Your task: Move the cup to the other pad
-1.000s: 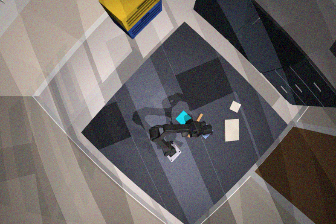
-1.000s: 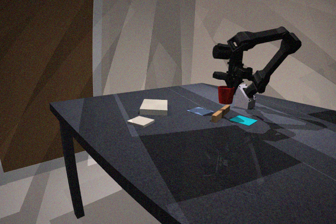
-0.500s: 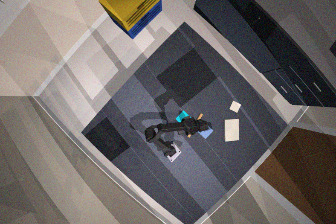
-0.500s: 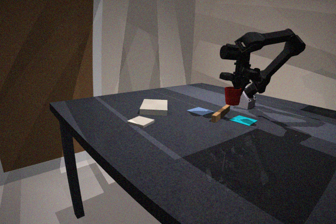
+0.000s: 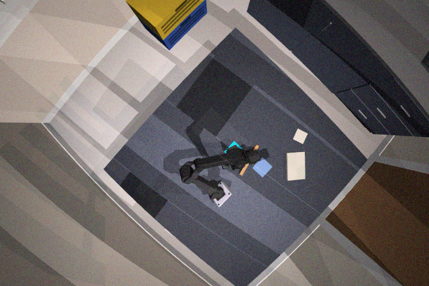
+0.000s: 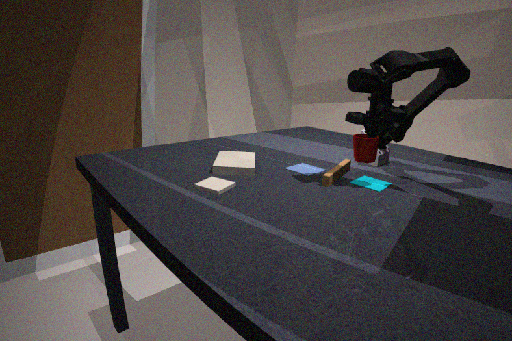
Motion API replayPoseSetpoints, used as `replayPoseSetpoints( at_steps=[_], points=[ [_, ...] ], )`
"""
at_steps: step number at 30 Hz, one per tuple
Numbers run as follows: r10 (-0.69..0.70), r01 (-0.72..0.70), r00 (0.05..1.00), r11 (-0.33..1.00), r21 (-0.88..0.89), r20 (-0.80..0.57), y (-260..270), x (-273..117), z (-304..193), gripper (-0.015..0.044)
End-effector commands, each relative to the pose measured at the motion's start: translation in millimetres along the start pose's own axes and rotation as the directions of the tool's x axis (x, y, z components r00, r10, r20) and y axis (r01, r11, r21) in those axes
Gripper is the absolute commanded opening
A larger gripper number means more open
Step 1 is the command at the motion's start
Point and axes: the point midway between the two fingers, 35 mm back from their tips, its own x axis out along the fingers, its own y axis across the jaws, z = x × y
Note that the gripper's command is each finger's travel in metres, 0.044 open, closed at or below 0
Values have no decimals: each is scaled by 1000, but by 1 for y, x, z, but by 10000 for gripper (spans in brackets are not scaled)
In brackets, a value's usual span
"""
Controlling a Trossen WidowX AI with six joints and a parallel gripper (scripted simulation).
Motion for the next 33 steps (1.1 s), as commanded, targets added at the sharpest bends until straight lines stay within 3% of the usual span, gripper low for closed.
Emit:
replayPoseSetpoints(
  at_steps=[1,33],
  points=[
    [7,-7,1000,1000,8,4,8,2,5,0],
    [7,-7,1000,1000,7,5,24,27,19,0]
  ],
)
